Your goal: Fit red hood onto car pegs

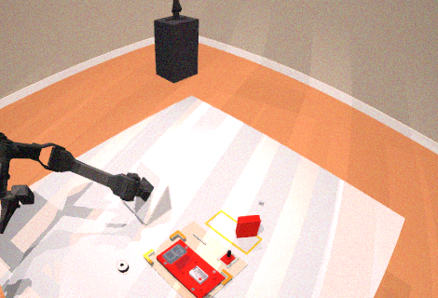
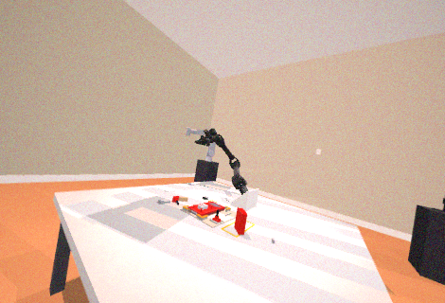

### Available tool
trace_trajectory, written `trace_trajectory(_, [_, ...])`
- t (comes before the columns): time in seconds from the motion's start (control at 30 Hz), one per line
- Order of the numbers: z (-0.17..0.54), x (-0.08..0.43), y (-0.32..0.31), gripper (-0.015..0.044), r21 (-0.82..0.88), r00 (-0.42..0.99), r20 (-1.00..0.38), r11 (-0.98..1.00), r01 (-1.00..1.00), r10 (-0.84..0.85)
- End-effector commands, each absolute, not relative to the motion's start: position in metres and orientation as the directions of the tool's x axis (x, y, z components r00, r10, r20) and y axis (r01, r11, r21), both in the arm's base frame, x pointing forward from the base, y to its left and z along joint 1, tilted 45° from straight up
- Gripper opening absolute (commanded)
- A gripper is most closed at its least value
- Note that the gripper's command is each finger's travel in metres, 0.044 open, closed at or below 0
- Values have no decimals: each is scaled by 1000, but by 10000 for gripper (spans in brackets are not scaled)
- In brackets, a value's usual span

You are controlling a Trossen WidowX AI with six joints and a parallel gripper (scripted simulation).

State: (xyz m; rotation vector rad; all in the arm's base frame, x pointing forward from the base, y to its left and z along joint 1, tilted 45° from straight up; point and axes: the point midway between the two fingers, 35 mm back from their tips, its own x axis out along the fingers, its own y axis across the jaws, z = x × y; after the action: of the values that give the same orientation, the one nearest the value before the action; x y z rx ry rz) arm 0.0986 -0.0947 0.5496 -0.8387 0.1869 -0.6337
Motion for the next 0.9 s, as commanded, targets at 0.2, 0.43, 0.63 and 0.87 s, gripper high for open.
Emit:
trace_trajectory(0.2, [534,160,-72,36,-796,840,-21,518,315,-542])
trace_trajectory(0.43, [487,257,-26,0,-838,858,-220,540,77,-464])
trace_trajectory(0.63, [429,324,20,0,-834,827,-383,539,-118,-412])
trace_trajectory(0.87, [340,382,70,0,-782,714,-572,532,-324,-405])
